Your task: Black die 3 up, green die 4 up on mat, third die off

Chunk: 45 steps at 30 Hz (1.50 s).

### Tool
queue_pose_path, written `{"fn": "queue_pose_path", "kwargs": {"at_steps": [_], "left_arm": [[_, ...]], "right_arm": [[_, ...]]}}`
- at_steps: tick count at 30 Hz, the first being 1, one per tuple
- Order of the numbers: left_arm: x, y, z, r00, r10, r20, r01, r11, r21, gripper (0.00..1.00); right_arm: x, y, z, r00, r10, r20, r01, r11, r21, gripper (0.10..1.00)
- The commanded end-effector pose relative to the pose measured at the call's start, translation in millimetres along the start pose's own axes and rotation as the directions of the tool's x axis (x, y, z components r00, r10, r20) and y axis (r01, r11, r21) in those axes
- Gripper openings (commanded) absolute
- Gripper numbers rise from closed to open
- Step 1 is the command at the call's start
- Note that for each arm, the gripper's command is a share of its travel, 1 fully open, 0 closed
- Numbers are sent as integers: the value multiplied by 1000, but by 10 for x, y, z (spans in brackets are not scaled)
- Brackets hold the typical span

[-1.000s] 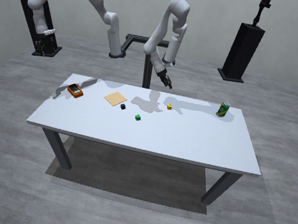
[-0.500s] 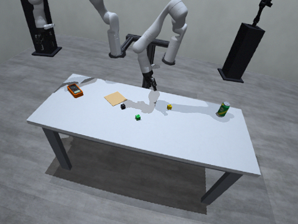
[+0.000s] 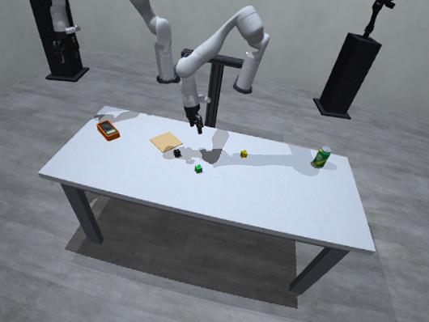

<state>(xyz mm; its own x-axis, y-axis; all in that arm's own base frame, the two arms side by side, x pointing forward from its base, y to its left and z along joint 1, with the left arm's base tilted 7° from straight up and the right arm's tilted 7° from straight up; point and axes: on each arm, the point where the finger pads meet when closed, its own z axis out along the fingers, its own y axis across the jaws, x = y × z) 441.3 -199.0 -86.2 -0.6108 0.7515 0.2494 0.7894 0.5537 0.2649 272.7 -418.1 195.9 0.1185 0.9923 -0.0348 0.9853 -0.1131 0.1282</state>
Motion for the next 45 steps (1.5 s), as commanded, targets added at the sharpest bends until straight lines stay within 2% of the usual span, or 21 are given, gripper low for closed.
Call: {"fn": "queue_pose_path", "kwargs": {"at_steps": [1,11,14,15,17,29,31,33,40,45], "left_arm": [[-248,-78,-25,1000,-13,25,13,999,30,1000],[-794,-266,-82,995,-47,83,39,994,101,1000],[-837,-280,-86,995,-50,87,40,993,107,1000],[-878,-294,-90,994,-53,92,42,993,112,1000],[-956,-320,-97,993,-58,99,45,991,122,1000],[-956,-320,-97,993,-58,99,45,991,122,1000],[-956,-320,-97,993,-58,99,45,991,122,1000],[-956,-320,-97,993,-58,99,45,991,122,1000],[-956,-320,-97,993,-58,99,45,991,122,1000],[-956,-320,-97,993,-58,99,45,991,122,1000]], "right_arm": [[-104,-155,-71,1000,-10,8,10,1000,1,1000],[-365,-669,-264,999,-39,29,39,999,17,1000],[-387,-722,-284,999,-42,31,42,999,19,1000],[-436,-845,-329,998,-49,36,48,999,24,1000],[-465,-924,-358,998,-53,39,52,998,27,1000],[-651,-1601,-605,994,-90,61,86,995,59,1000],[-651,-1601,-605,994,-90,61,86,995,59,1000],[-681,-1777,-668,993,-99,65,94,993,69,1000],[-722,-2166,-809,990,-119,73,112,989,92,1000],[-729,-2378,-886,989,-130,77,121,987,106,1000]]}}
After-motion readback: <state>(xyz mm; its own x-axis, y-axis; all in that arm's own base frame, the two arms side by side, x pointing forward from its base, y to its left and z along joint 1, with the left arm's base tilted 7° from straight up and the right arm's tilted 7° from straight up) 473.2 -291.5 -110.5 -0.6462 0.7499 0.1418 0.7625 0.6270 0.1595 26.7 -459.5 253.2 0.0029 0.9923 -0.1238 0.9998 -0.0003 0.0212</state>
